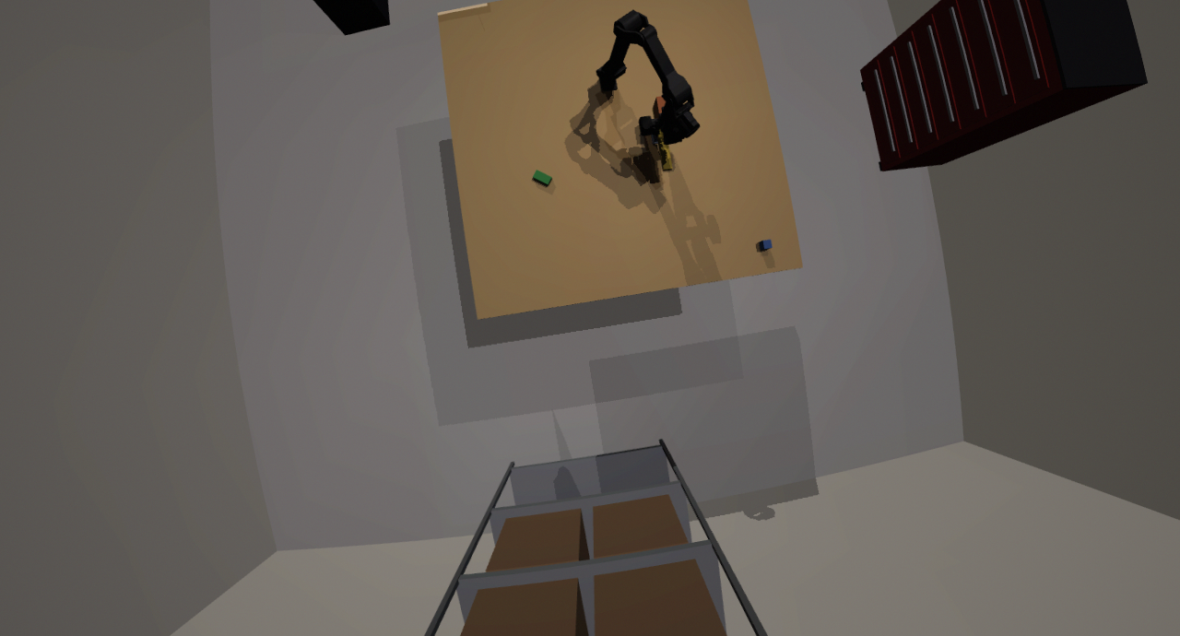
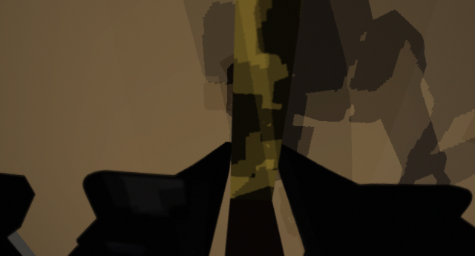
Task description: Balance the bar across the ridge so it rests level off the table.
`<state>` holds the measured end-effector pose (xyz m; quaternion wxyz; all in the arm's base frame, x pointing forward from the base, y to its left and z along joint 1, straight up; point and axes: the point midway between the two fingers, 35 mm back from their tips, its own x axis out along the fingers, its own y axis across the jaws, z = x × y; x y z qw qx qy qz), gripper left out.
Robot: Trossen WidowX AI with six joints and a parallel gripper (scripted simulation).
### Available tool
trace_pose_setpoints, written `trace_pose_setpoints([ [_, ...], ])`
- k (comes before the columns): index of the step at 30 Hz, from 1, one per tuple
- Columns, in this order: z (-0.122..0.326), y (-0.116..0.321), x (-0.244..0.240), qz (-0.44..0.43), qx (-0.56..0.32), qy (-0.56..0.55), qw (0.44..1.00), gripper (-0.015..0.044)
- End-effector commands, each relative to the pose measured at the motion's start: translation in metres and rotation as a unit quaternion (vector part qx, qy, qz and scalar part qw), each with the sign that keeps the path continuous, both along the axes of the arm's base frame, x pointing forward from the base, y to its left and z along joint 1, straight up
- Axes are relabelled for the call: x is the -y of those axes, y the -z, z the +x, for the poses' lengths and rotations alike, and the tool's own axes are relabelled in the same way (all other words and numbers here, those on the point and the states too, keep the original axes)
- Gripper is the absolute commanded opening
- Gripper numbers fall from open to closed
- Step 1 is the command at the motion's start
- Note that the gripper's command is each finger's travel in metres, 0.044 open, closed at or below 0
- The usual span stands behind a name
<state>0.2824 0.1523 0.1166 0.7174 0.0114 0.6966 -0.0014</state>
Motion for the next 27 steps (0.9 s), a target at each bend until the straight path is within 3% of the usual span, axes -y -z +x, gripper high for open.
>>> trace_pose_setpoints([
  [1, -0.0002, 0.0, 0.0001, 0.0, -0.001, 0.0, 1.0, 0.0172],
  [21, -0.0002, 0.0, 0.0001, 0.0, -0.001, 0.0, 1.0, 0.0185],
  [27, -0.0002, 0.0, 0.0001, 0.0, -0.001, 0.0, 1.0, 0.0342],
])
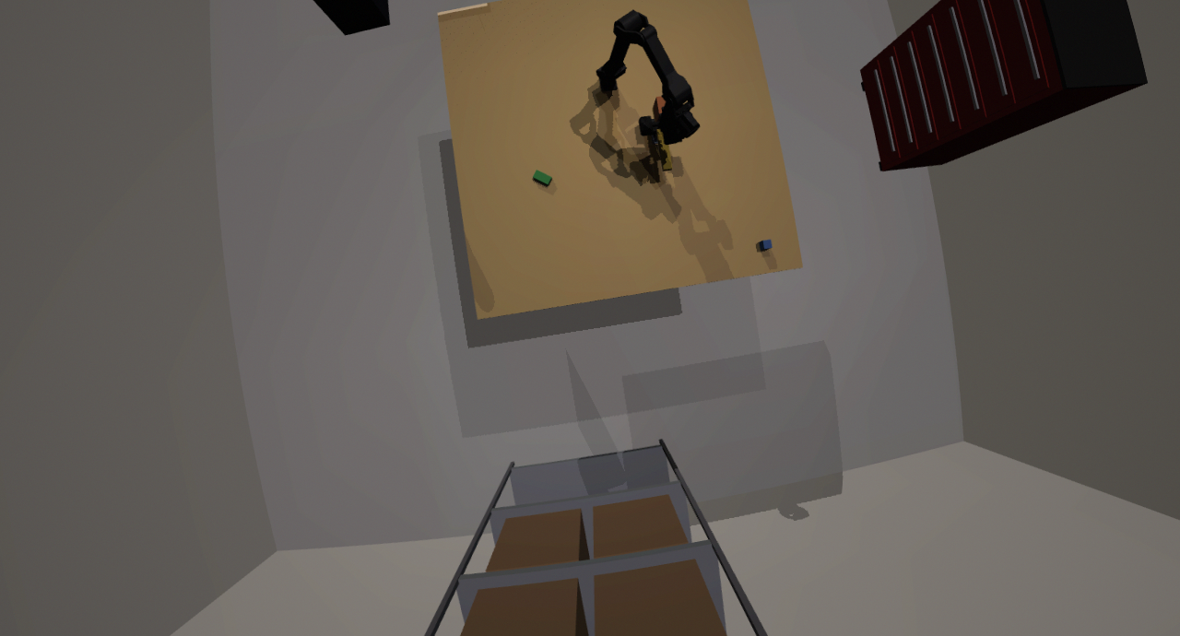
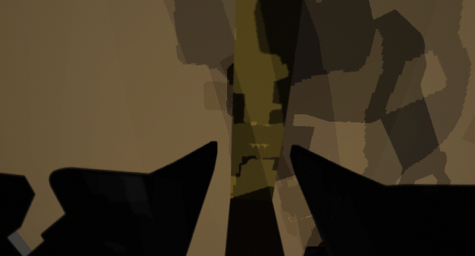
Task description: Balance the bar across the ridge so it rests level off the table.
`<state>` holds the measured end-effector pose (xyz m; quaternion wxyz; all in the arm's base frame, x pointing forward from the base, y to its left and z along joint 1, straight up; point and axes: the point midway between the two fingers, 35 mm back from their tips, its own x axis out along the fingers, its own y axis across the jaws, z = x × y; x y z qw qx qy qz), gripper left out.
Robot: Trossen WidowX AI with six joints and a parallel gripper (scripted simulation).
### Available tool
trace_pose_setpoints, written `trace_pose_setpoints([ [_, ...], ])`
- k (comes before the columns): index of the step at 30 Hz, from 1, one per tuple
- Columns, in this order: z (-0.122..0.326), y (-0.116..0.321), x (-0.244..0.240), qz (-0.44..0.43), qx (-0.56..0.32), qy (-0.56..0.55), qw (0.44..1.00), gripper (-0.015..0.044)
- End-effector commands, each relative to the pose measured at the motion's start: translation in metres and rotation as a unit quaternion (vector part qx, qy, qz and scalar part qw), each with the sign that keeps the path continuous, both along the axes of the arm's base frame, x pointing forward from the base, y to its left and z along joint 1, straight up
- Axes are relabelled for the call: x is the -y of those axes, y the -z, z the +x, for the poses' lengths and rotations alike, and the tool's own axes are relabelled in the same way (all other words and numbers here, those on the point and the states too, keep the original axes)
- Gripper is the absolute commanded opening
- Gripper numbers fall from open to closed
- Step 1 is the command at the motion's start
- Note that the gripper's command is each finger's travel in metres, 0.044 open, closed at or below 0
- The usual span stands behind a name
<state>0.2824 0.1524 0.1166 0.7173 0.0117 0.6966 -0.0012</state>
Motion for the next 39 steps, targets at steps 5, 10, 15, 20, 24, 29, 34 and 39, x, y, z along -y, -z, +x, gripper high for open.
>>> trace_pose_setpoints([
  [5, 0.0, 0.0, 0.0, -0.001, 0.0, 0.0, 1.0, 0.044],
  [10, 0.003, -0.027, -0.001, 0.0, 0.001, 0.0, 1.0, 0.044],
  [15, 0.0, -0.084, 0.0, 0.002, 0.004, 0.0, 1.0, 0.044],
  [20, -0.003, -0.1, 0.002, 0.003, 0.005, 0.0, 1.0, 0.044],
  [24, -0.003, -0.1, 0.002, 0.003, 0.005, 0.0, 1.0, 0.044],
  [29, -0.003, -0.1, 0.002, 0.003, 0.005, 0.0, 1.0, 0.044],
  [34, -0.003, -0.1, 0.002, 0.003, 0.005, 0.0, 1.0, 0.044],
  [39, -0.003, -0.1, 0.002, 0.003, 0.005, 0.0, 1.0, 0.044],
])
